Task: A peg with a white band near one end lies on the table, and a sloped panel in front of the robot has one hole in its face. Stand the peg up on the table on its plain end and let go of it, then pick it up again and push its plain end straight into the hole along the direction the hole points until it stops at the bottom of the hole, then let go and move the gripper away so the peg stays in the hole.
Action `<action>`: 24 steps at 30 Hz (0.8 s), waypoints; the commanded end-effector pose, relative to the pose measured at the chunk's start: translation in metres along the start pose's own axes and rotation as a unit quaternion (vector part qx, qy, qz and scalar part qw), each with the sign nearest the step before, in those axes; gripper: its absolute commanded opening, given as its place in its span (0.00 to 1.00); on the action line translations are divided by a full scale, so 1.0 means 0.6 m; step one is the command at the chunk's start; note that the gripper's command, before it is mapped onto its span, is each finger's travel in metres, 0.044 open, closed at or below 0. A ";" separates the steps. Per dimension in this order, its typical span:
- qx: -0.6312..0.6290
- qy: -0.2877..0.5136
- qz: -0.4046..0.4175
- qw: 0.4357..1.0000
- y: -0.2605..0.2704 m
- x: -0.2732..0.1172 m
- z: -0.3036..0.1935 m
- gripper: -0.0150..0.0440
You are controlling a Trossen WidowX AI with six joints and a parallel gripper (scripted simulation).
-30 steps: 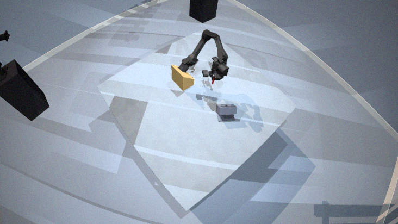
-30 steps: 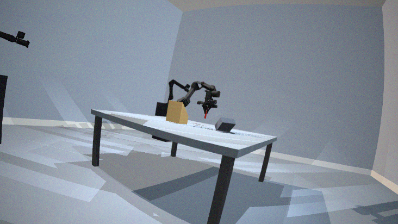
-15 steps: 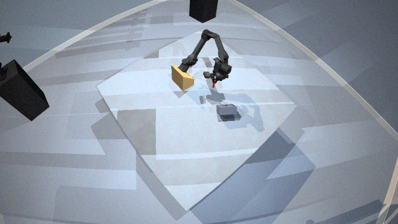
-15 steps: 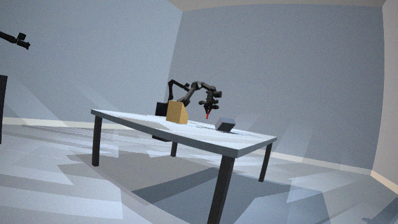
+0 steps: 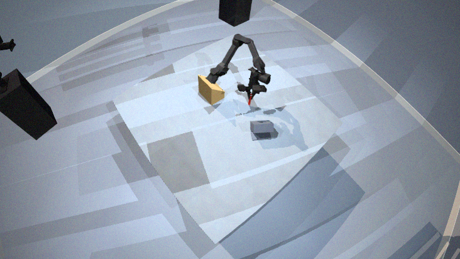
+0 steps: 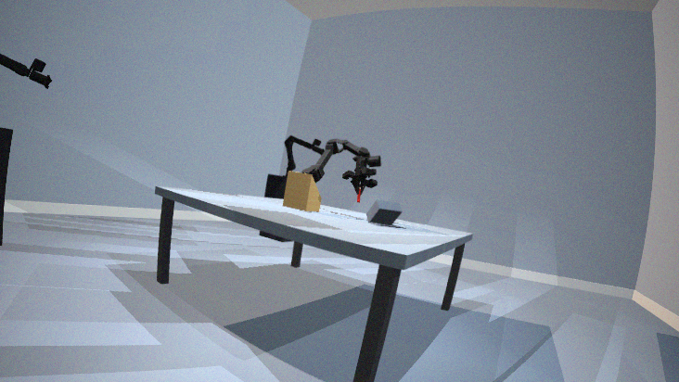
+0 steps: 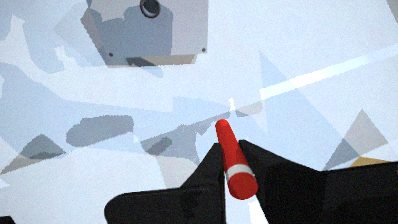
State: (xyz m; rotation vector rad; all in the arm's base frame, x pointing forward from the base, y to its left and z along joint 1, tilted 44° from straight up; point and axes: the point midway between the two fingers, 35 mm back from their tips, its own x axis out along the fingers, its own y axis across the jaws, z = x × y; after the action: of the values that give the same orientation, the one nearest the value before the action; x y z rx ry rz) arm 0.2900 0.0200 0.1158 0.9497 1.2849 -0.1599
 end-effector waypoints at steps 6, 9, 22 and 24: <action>0.008 -0.055 0.000 0.998 0.016 -0.003 0.026 0.25; 0.011 -0.073 0.002 0.997 0.022 -0.004 0.035 0.25; 0.032 -0.151 0.018 0.988 0.052 -0.015 0.070 0.25; 0.035 -0.163 0.022 0.986 0.057 -0.017 0.076 0.25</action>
State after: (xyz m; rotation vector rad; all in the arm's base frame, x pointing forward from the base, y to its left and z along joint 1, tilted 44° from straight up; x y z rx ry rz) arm 0.3352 0.0080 0.1356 0.9605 1.0043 -0.3017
